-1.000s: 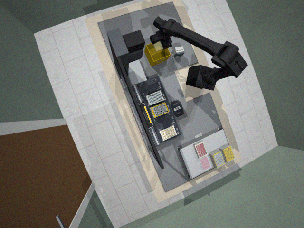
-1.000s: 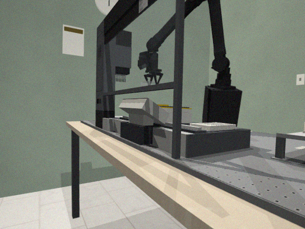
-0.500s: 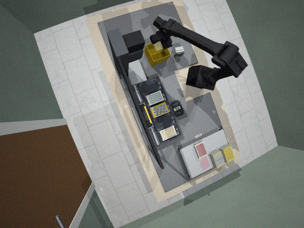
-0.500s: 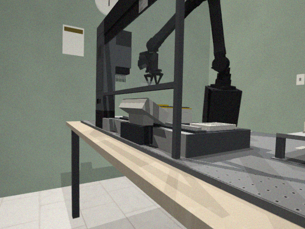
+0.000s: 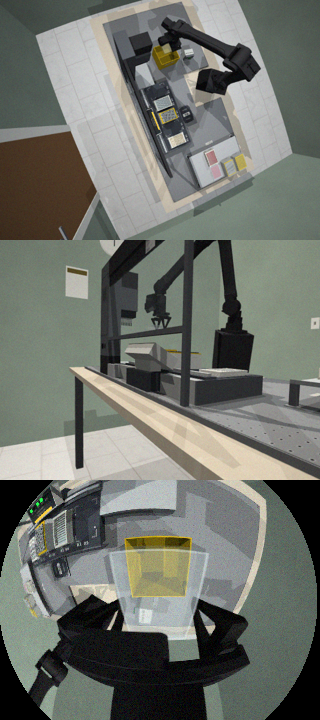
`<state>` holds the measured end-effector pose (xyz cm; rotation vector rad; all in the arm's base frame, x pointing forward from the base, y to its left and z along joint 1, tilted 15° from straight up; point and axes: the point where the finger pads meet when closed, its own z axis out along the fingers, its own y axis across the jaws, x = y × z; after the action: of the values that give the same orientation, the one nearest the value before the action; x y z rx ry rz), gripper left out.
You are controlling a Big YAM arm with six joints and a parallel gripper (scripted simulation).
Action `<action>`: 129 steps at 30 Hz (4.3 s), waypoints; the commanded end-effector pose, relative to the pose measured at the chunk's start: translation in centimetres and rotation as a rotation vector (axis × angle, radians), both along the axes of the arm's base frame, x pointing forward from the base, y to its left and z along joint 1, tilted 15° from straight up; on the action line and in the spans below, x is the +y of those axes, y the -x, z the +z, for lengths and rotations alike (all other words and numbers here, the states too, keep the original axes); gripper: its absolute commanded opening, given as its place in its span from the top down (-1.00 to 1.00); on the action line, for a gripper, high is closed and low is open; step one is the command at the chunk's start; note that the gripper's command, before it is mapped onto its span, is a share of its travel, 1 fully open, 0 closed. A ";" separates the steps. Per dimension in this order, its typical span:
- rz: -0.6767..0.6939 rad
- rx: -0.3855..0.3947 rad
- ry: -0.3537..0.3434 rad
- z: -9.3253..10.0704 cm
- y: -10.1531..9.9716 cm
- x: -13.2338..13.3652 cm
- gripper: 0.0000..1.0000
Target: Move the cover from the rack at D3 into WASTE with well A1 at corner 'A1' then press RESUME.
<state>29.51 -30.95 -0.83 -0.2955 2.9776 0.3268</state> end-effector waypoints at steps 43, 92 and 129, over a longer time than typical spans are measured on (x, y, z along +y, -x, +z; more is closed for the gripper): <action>0.010 0.003 -0.008 -5.0 -0.9 1.3 1.00; 0.005 0.004 -0.009 -11.9 -1.4 2.9 1.00; 0.007 -0.024 0.022 -11.2 -3.2 1.1 1.00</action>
<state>30.61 -28.28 -12.04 -0.3195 2.9819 0.3417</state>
